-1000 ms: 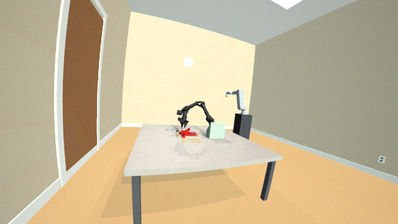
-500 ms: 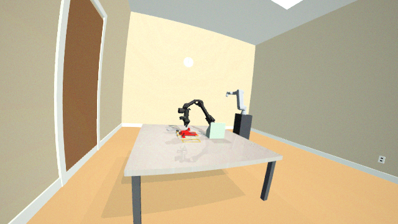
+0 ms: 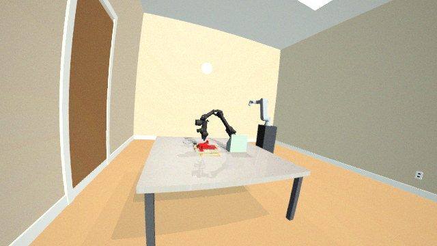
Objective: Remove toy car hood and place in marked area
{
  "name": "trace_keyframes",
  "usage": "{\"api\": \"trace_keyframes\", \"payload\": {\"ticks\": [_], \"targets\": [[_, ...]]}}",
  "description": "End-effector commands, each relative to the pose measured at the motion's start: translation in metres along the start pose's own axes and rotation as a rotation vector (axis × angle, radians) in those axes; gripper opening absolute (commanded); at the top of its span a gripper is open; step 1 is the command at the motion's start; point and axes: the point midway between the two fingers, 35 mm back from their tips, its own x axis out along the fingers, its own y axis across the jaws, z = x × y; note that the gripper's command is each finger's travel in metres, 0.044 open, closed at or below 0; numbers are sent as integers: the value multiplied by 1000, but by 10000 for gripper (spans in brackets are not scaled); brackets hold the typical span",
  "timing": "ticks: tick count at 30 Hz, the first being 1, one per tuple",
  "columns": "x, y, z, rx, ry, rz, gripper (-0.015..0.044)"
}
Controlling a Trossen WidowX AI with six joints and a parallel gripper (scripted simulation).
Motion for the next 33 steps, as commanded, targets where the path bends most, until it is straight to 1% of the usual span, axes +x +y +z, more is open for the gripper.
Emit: {"api": "trace_keyframes", "payload": {"ticks": [1, 33], "targets": [[6, 1, -1, -11, 6, -6, 440], [35, 0, -3, -11, 6, -8, 440]]}}
